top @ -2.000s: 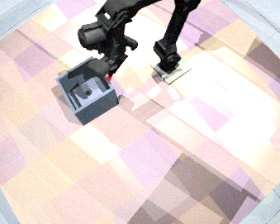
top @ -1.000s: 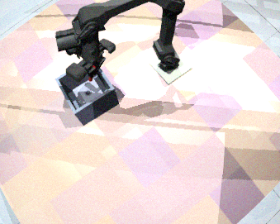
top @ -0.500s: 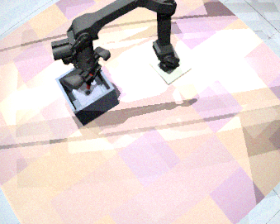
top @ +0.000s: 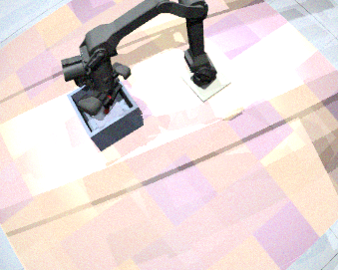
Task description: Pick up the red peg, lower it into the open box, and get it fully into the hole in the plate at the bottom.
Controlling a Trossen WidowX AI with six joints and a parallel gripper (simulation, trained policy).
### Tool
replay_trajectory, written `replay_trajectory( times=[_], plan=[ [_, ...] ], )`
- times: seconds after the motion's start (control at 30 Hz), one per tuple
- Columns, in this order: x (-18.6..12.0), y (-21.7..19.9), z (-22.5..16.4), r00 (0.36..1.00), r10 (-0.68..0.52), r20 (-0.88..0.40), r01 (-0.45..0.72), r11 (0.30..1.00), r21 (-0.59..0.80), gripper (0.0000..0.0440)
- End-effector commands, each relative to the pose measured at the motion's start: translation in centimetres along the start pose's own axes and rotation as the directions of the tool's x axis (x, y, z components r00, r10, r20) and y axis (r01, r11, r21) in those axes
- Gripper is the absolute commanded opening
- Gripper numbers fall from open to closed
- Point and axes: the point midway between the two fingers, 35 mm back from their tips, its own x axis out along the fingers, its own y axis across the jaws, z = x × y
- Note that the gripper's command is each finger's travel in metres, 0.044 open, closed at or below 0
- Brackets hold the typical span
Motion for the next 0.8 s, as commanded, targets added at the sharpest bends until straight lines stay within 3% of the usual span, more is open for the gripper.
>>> replay_trajectory(
  times=[0.0, 0.47, 0.57, 0.77],
  plan=[
    [2.2, -0.4, 0.0, 0.999, -0.023, -0.028, 0.022, 0.999, -0.039, 0.0018],
    [5.5, -2.0, -0.1, 0.994, -0.088, -0.06, 0.083, 0.993, -0.084, 0.0081],
    [6.1, -2.5, -0.2, 0.992, -0.106, -0.075, 0.099, 0.992, -0.081, 0.0148],
    [6.0, -3.4, 0.1, 0.985, -0.127, -0.121, 0.121, 0.991, -0.056, 0.0155]
  ],
)
